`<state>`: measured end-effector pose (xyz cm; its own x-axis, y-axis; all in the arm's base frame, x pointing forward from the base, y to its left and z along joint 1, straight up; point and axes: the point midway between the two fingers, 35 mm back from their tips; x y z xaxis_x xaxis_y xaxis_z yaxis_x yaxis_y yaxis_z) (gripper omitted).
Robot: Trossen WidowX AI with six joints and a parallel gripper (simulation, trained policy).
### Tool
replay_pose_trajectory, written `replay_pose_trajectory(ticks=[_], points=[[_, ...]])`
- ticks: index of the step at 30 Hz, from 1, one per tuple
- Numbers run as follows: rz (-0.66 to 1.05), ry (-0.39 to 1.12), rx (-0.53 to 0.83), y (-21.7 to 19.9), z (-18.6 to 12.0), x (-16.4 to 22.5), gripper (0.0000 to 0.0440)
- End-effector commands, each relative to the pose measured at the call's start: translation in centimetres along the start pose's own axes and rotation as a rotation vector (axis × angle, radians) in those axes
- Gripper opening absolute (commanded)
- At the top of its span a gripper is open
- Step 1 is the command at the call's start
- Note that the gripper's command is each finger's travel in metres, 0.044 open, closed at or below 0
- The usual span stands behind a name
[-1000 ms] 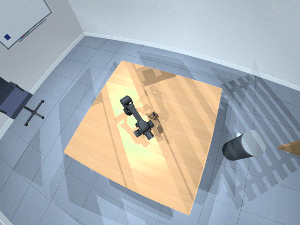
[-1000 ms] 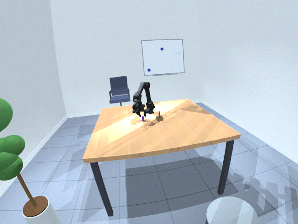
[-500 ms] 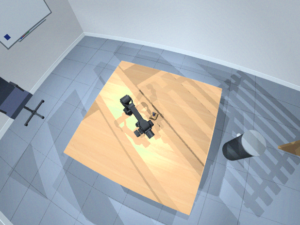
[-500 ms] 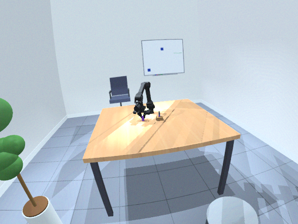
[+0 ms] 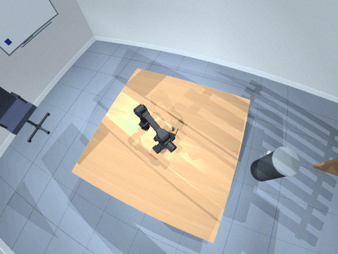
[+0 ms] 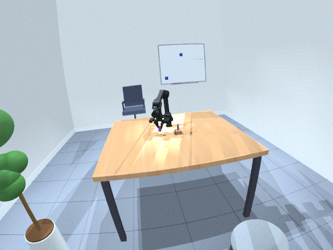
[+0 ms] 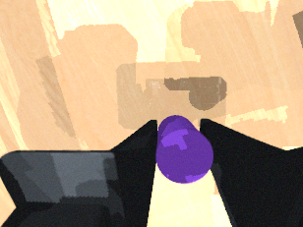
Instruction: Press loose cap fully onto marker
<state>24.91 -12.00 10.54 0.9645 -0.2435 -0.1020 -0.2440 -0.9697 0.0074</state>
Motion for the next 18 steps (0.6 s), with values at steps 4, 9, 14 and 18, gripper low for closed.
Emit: replay_pose_trajectory(ticks=[4,9,14,18], points=[[-0.045,0.04,-0.006,-1.7,-2.0,0.5,0.0014],[-0.08,0.054,-0.003,-3.8,-3.1,0.6,0.0006],[-0.115,0.058,-0.001,-5.9,-4.0,0.3,0.0],[-0.143,0.057,0.0,-7.5,-4.6,-0.1,0.0]])
Point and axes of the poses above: the point midway between the two fingers, 35 mm back from their tips, its own z axis out along the fingers, its own y axis across the jaws, x = y × z, and after that the axes turned 11 degrees about -z, right-handed
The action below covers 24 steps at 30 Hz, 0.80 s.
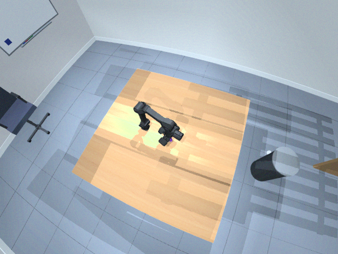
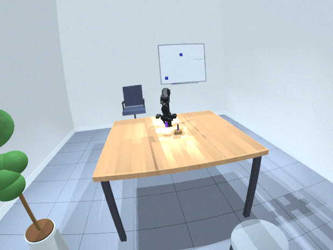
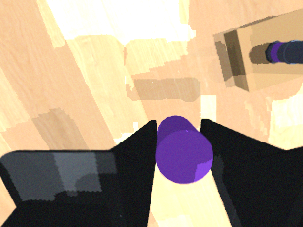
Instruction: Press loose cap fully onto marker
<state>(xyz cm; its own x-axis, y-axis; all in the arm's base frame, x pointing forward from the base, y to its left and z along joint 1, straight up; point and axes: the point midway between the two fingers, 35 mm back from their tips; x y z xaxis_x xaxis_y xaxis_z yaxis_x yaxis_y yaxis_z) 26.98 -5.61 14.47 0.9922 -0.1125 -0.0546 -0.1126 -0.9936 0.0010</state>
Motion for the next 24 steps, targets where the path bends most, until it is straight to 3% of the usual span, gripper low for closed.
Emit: replay_pose_trajectory(ticks=[1,24], points=[[-0.016,0.008,0.005,-1.3,-0.7,-0.1,0.0],[-0.169,-0.013,-0.001,-9.4,-2.6,-2.7,0.0]])
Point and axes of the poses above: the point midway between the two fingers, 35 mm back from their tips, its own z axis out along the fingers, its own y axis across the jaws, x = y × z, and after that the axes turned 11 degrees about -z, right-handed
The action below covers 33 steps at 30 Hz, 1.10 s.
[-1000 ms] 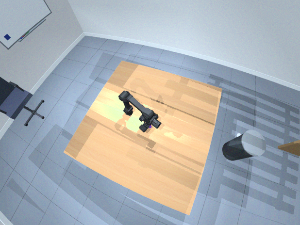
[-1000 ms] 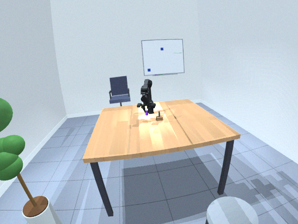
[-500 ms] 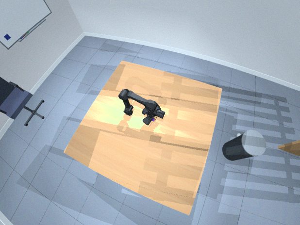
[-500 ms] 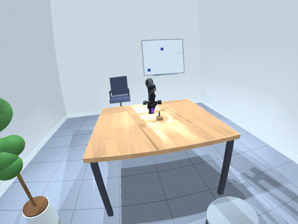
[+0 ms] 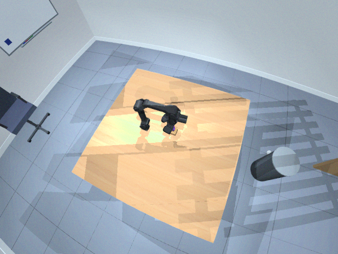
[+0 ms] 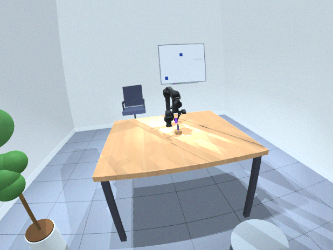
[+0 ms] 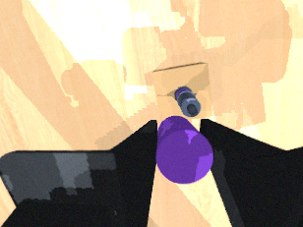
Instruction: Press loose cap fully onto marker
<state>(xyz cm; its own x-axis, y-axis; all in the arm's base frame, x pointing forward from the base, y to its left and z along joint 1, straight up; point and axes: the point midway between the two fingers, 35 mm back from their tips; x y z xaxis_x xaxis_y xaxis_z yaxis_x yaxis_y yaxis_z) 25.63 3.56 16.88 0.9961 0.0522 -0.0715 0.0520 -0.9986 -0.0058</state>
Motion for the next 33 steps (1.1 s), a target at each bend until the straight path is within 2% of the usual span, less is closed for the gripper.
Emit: replay_pose_trajectory(ticks=[1,15,33], points=[[-0.009,0.003,0.002,-0.7,-0.3,-0.2,0.0],[-0.049,-0.034,-0.006,-1.7,0.7,-0.6,0.0],[-0.098,-0.084,0.009,-1.6,4.6,-0.7,0.0]])
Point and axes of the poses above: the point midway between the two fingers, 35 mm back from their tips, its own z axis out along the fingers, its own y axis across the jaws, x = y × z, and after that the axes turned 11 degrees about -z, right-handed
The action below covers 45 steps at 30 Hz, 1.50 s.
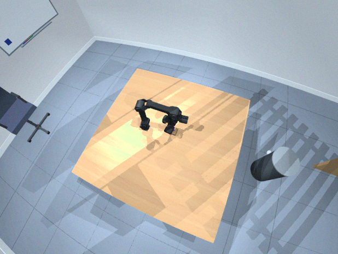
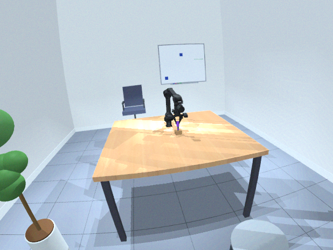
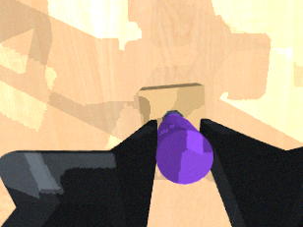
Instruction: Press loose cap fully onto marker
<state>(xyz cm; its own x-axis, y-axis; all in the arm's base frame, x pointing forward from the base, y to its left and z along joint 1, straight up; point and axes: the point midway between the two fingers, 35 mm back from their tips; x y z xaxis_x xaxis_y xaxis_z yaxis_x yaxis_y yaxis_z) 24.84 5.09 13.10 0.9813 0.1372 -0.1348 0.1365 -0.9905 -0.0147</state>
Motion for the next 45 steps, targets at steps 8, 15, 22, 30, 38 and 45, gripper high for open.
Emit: replay_pose_trajectory(ticks=[8,15,22,30,38,45], points=[[-0.049,-0.03,0.01,-0.1,2.6,-0.1,0.0053],[-0.069,-0.067,0.024,-0.2,3.2,-1.1,0.0086],[-0.07,-0.069,0.024,-0.2,3.2,-1.2,0.0125],[-0.088,-0.088,0.042,-0.3,2.9,-2.3,0.019],[-0.119,-0.066,0.06,-0.4,2.6,-3.1,0.0388],[-0.143,0.006,0.072,-0.6,1.3,-2.8,0.044]])
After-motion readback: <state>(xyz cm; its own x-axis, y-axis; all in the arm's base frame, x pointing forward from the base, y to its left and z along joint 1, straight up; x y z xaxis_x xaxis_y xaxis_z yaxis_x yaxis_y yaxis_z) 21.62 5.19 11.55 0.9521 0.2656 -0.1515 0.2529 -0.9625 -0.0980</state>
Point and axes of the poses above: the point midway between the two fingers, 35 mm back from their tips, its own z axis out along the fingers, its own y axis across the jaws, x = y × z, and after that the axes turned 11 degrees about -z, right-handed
